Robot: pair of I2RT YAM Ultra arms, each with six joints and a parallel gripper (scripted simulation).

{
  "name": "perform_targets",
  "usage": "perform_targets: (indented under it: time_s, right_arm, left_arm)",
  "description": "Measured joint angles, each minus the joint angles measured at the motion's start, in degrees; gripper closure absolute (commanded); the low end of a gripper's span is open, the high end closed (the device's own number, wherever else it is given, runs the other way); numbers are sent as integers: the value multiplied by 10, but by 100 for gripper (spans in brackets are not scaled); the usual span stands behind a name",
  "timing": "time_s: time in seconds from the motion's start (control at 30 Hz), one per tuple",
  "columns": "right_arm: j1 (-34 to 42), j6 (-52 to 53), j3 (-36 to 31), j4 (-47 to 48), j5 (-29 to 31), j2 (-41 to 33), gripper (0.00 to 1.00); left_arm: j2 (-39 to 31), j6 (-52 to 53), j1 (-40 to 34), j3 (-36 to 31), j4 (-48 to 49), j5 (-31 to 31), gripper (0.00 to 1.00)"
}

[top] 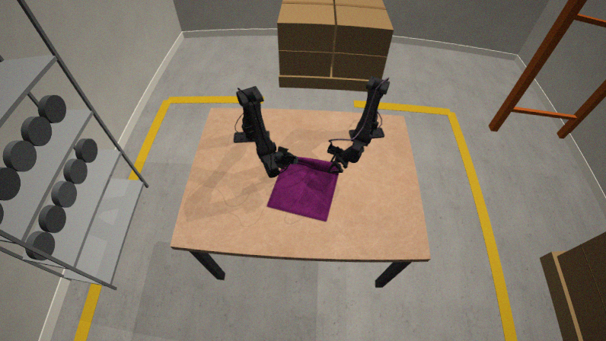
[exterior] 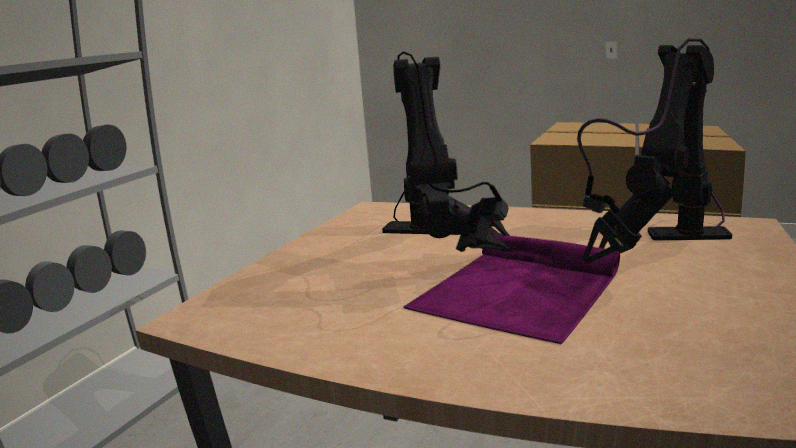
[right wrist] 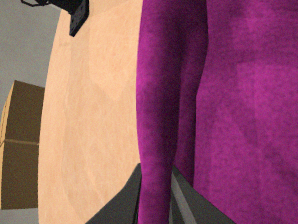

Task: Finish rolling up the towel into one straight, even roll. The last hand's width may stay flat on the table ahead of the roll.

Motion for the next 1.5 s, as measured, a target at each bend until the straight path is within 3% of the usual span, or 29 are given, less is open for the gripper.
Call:
perform_targets:
  time_s: [0.37,0.43,0.5,0.77,0.93,1.0,1.33,1.5]
  right_arm:
    - [0,0,0,0,0,0,82]
    - [0,0,0,0,0,0,82]
    - [0,0,0,0,0,0,82]
    - [0,0,0,0,-1,0,82]
    - [0,0,0,-3,0,0,60]
    - [0,0,0,-4,0,0,60]
    - [0,0,2,-29,-22,0,15]
    - [-1,-7,8,-48,-27,0,15]
  left_arm:
    - [1,-2,0,0,1,0,66]
    - [1,-2,0,0,1,0,66]
    - [1,-2,0,0,1,0,74]
    - [1,-2,0,0,2,0,81]
    - [1,-2,0,0,3,0,81]
    - [1,-2,0,0,3,0,81]
    - [1,-2,0,0,3,0,81]
    - [1,-2,0,2,2,0,81]
